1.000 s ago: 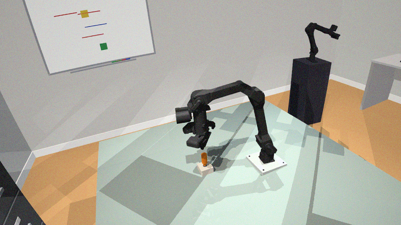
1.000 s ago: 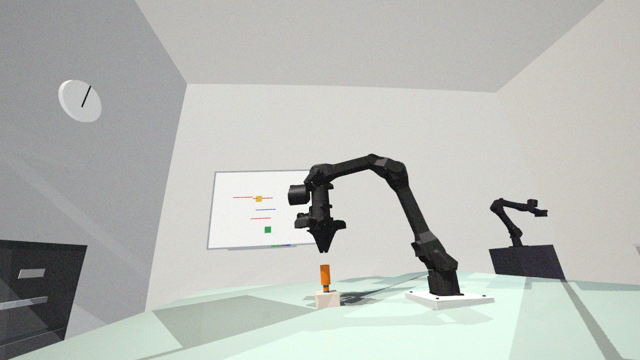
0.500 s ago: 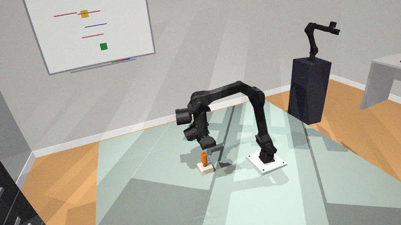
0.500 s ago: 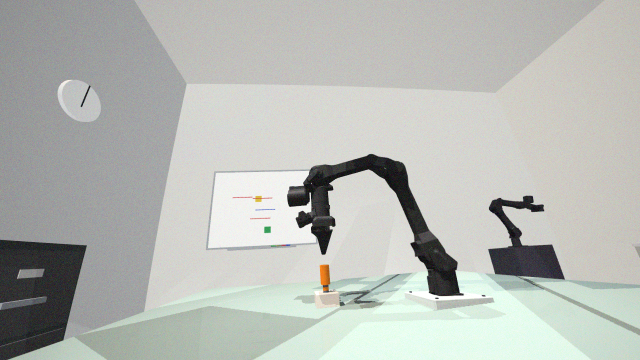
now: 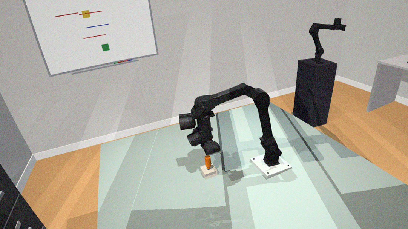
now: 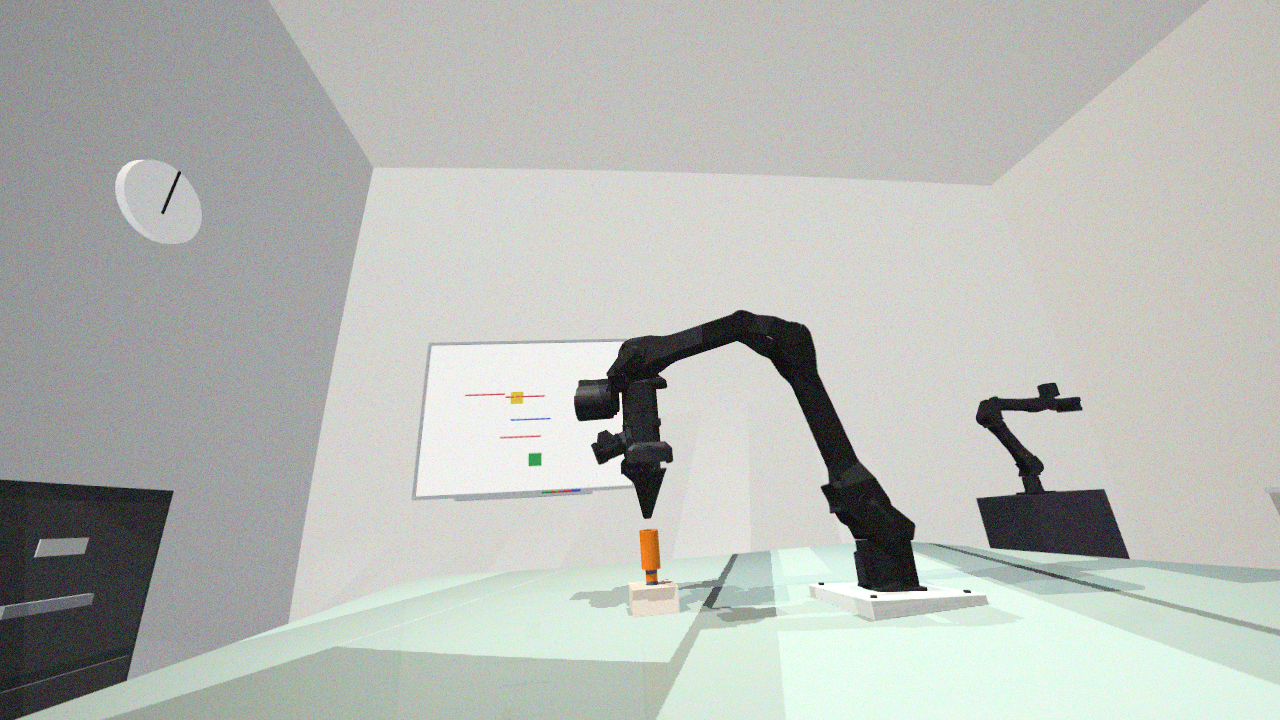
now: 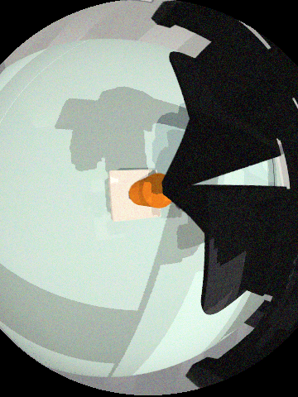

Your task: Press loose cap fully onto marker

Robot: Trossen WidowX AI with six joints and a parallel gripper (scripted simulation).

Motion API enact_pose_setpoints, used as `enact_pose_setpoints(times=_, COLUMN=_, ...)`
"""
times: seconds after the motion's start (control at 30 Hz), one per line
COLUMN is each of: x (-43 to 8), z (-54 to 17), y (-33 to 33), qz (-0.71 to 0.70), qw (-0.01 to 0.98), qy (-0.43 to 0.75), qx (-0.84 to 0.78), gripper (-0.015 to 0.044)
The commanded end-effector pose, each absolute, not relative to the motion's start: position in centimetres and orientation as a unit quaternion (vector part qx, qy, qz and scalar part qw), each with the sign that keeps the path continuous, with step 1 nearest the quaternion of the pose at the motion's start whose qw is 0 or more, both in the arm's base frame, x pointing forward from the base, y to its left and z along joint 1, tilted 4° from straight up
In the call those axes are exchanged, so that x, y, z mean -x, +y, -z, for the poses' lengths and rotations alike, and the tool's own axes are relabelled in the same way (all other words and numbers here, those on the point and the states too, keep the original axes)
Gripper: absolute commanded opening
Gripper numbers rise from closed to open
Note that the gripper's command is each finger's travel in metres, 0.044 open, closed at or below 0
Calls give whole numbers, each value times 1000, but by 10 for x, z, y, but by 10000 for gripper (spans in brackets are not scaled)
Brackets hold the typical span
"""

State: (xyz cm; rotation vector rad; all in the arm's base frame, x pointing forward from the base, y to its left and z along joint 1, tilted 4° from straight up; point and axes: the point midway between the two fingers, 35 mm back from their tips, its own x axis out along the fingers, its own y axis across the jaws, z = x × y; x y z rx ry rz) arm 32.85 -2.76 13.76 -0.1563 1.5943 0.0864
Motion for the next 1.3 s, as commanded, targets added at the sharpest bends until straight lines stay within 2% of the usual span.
enact_pose_setpoints(times=0.0, x=-328, z=-133, y=-28, qz=-40, qw=696, qy=714, qx=71, gripper=0)
enact_pose_setpoints(times=0.77, x=-329, z=-118, y=-29, qz=-38, qw=699, qy=711, qx=71, gripper=0)
enact_pose_setpoints(times=1.03, x=-331, z=-198, y=-25, qz=-39, qw=707, qy=703, qx=74, gripper=0)
enact_pose_setpoints(times=1.17, x=-330, z=-205, y=-25, qz=-39, qw=707, qy=702, qx=74, gripper=0)
enact_pose_setpoints(times=1.27, x=-330, z=-205, y=-25, qz=-39, qw=707, qy=702, qx=74, gripper=79)
